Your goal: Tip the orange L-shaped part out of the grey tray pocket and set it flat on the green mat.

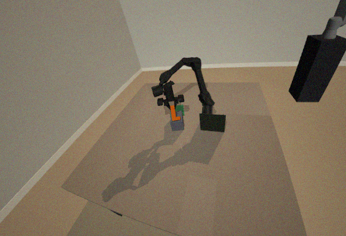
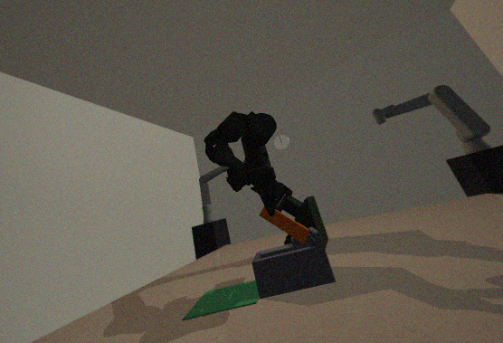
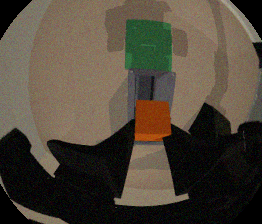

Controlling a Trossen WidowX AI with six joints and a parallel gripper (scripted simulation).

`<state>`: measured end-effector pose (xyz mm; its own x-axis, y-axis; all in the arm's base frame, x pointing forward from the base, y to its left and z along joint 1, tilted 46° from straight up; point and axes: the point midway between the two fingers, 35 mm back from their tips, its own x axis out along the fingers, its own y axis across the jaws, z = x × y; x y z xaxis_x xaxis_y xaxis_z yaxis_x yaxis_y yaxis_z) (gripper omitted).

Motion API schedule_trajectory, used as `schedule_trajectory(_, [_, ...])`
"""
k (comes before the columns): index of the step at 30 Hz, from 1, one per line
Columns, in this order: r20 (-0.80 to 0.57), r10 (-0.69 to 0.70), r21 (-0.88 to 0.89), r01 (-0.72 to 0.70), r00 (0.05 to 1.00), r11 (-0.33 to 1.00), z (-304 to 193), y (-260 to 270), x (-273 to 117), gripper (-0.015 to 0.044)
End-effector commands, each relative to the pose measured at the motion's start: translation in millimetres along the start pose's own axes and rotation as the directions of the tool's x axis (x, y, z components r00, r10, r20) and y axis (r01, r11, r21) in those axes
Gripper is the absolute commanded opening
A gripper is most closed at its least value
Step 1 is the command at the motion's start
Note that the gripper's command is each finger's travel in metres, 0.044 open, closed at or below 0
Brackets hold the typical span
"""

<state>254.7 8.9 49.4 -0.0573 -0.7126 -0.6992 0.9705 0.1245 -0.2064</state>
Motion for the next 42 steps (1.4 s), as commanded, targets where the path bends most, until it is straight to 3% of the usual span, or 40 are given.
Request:
schedule_trajectory(1, [-0.006,0.003,0.008,-0.003,1.0,1.0,0.4,1.3,-8.4,0.0])
schedule_trajectory(17, [-0.006,0.003,0.008,-0.003,1.0,1.0,5.6,0.7,-17.7,0.0])
schedule_trajectory(42, [-0.001,0.002,0.009,-0.002,1.0,1.0,120.0,-11.0,-13.8,0.0])
